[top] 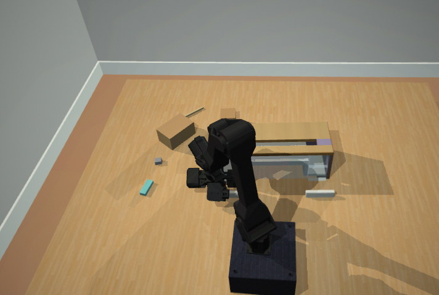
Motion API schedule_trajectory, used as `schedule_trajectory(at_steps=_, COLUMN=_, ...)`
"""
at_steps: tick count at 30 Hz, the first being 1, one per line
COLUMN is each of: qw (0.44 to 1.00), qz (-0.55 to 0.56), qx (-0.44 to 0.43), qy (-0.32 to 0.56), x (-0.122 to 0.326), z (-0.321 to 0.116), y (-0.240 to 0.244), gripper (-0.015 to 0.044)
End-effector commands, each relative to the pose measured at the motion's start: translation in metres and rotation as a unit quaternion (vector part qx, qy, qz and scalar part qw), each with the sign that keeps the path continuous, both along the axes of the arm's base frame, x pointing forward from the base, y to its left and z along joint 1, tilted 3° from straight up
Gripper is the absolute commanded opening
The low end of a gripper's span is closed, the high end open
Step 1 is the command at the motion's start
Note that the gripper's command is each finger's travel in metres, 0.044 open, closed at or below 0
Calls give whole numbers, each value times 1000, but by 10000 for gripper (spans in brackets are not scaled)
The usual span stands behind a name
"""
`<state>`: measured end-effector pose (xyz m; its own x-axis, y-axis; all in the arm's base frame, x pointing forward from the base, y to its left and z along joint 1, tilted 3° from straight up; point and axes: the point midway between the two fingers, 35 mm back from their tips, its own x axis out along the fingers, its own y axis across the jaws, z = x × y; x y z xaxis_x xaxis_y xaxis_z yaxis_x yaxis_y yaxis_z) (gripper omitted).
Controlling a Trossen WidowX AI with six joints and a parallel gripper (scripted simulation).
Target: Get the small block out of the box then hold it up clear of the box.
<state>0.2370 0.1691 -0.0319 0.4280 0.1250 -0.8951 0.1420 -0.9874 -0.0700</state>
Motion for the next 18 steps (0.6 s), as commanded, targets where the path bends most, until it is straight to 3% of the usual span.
schedule_trajectory(at_steps=1, qw=1000, qz=-3, qx=-4, qy=5, x=-2, z=-6, y=-3, gripper=259)
schedule_trajectory(at_steps=8, qw=1000, qz=-3, qx=-4, qy=5, x=-2, z=-6, y=-3, gripper=75)
schedule_trajectory(at_steps=11, qw=1000, qz=-3, qx=-4, qy=5, x=-2, z=-6, y=-3, gripper=55)
schedule_trajectory(at_steps=13, qw=1000, qz=-11, qx=2, qy=4, x=0, z=-3, y=-1, gripper=2)
schedule_trajectory(at_steps=18, qw=1000, qz=-11, qx=4, qy=3, x=2, z=17, y=0, gripper=0)
